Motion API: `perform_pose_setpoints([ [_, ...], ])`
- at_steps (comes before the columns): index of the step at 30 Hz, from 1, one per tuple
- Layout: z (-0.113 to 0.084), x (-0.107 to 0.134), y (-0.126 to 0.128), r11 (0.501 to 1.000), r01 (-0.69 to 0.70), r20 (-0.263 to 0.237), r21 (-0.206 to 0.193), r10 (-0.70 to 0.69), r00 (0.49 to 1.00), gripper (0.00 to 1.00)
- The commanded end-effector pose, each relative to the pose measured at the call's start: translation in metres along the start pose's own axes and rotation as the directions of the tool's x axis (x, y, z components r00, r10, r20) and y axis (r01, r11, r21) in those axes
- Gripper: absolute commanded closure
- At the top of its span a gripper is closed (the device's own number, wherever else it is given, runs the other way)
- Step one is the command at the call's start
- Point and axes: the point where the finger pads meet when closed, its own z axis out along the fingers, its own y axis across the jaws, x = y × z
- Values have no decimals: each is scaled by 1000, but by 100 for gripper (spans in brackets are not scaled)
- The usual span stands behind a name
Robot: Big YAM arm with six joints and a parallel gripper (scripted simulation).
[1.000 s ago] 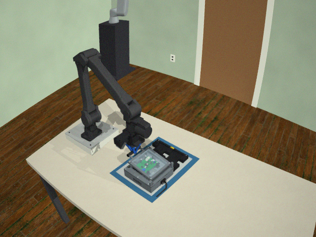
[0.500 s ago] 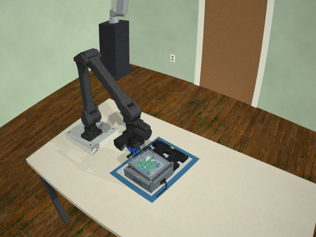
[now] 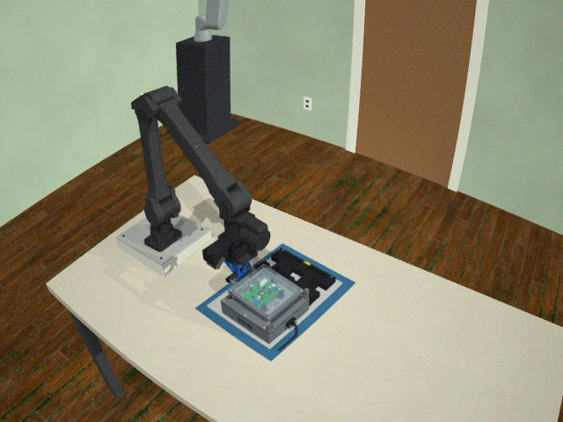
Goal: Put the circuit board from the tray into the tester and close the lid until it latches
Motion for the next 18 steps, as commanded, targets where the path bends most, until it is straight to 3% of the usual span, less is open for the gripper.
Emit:
perform_pose_setpoints([
  [1, 13, 5, 3, 1000, 7, -2, 8, -7, 1000, 100],
  [18, 15, 5, 2, 1000, 7, -2, 8, -7, 1000, 100],
])
